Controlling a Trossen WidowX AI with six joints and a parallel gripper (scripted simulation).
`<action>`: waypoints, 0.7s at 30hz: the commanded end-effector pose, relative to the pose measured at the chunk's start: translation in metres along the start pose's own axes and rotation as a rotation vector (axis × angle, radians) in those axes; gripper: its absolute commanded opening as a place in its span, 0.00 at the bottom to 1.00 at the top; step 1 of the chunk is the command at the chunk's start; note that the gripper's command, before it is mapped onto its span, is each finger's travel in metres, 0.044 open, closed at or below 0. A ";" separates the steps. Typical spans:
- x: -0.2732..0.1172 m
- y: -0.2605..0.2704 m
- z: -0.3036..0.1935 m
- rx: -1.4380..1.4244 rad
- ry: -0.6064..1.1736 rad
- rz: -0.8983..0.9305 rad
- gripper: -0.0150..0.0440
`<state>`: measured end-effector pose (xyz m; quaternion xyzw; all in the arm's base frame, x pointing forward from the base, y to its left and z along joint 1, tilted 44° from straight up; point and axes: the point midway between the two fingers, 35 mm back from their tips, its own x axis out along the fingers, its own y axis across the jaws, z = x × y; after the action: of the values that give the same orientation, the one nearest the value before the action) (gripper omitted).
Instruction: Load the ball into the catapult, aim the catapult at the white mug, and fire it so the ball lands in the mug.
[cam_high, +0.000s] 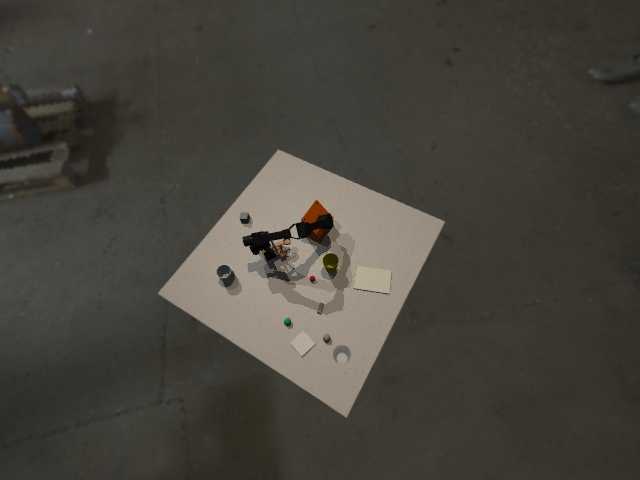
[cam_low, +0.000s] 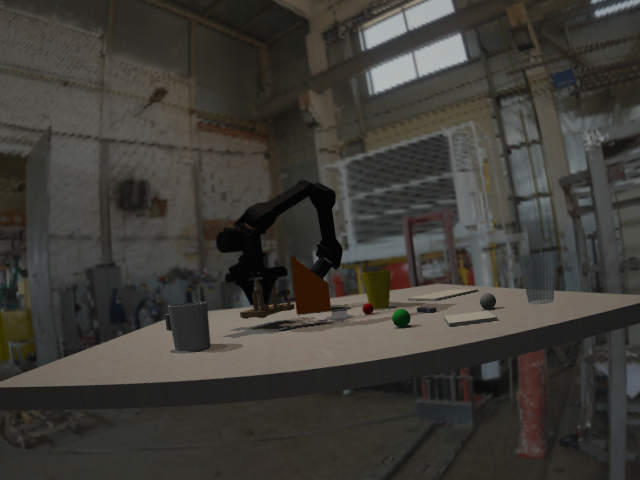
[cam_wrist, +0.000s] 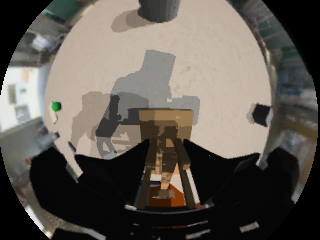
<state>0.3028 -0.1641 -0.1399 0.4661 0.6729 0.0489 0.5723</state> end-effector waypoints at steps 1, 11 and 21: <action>-0.016 0.002 0.006 -0.011 -0.026 -0.003 0.25; -0.002 0.002 0.007 -0.011 -0.026 -0.002 0.25; 0.015 0.003 0.008 -0.010 -0.026 -0.001 0.25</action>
<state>0.3113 -0.1561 -0.1503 0.4597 0.6687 0.0490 0.5824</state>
